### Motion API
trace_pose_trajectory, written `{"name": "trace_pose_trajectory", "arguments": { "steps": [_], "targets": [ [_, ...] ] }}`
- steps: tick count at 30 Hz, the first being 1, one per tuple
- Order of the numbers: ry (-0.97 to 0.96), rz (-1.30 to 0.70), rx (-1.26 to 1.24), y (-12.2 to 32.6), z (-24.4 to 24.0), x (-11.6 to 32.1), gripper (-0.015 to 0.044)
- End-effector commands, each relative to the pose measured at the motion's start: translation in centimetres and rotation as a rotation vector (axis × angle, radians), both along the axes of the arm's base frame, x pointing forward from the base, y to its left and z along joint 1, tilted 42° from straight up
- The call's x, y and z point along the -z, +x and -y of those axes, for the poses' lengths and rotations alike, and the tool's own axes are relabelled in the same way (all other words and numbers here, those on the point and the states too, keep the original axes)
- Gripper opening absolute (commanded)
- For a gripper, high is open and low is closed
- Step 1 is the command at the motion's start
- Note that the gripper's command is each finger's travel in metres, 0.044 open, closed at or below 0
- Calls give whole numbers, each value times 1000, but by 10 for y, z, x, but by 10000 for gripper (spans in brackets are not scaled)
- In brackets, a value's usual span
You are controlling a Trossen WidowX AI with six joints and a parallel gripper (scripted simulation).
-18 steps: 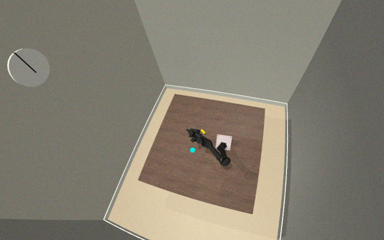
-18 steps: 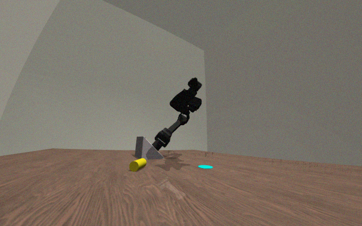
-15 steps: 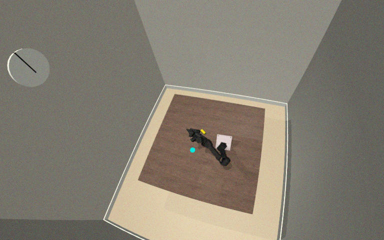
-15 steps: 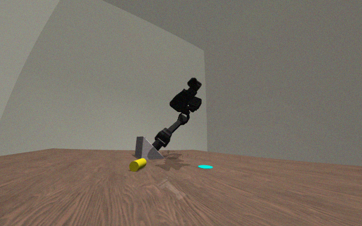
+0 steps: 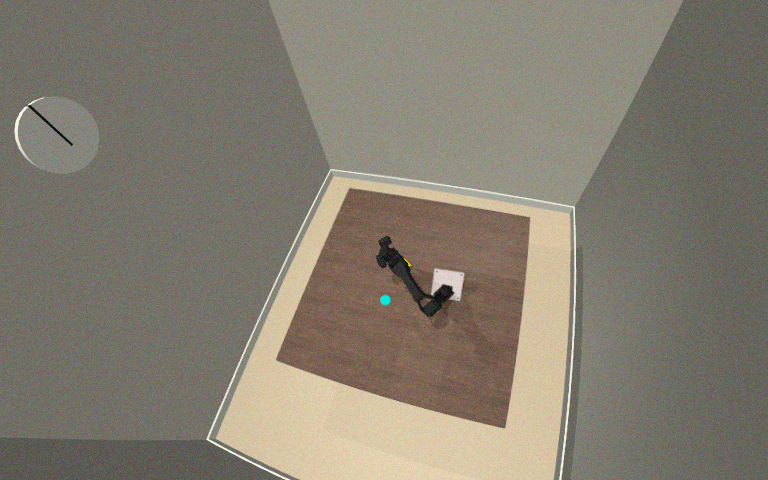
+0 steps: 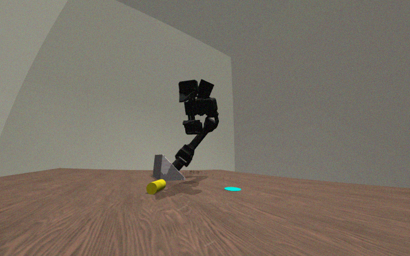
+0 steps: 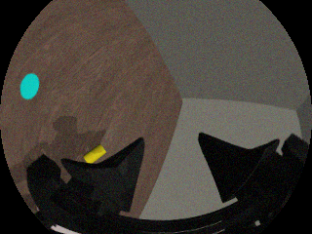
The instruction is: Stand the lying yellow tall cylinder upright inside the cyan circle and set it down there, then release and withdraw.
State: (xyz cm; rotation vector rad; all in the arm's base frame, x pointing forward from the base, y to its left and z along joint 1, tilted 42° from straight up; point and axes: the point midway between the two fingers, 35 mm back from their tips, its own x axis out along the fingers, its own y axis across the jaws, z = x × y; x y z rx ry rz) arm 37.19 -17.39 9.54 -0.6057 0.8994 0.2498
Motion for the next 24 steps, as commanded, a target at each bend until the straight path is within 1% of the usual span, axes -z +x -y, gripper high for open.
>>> {"name": "trace_pose_trajectory", "arguments": {
  "steps": [1, 8, 16, 18, 24],
  "targets": [
    [234, -173, 148, -9, 5, 32, 309],
    [599, -502, 446, -33, 3, 76, 309],
    [947, -920, 844, -64, -5, 104, 309],
    [994, -994, 913, -69, -6, 106, 309],
    [1000, -1003, 922, -69, -6, 106, 309]
  ]
}}
